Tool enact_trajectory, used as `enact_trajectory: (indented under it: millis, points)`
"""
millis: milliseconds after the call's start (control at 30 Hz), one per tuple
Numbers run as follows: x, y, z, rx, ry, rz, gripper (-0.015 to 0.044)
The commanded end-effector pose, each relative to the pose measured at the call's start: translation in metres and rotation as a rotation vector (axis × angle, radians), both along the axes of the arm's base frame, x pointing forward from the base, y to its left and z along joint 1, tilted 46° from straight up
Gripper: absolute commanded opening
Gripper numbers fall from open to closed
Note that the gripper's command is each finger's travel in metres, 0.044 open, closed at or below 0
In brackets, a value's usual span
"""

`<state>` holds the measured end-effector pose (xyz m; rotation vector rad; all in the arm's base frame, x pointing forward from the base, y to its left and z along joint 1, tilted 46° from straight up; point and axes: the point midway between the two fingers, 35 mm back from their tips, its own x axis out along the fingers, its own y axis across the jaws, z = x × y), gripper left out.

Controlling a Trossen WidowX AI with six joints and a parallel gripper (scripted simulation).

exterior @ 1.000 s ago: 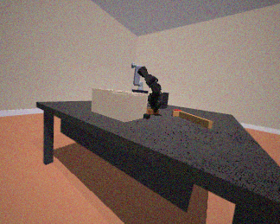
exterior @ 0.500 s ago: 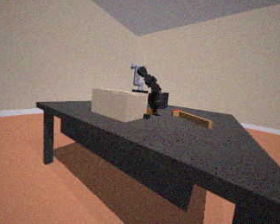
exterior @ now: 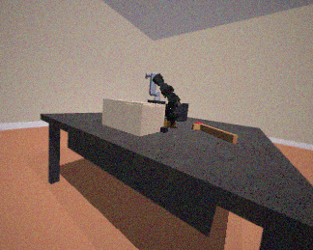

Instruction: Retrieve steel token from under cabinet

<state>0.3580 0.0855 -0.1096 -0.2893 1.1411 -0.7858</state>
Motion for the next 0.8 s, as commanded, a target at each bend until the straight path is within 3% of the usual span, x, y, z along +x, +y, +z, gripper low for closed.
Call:
enact_trajectory:
  millis: [0, 767]
  points:
    - [-0.001, -0.005, 0.004, -0.008, -0.005, -0.005, 0.0]
    - [-0.026, 0.002, -0.01, -0.007, -0.004, -0.005, 0.0]
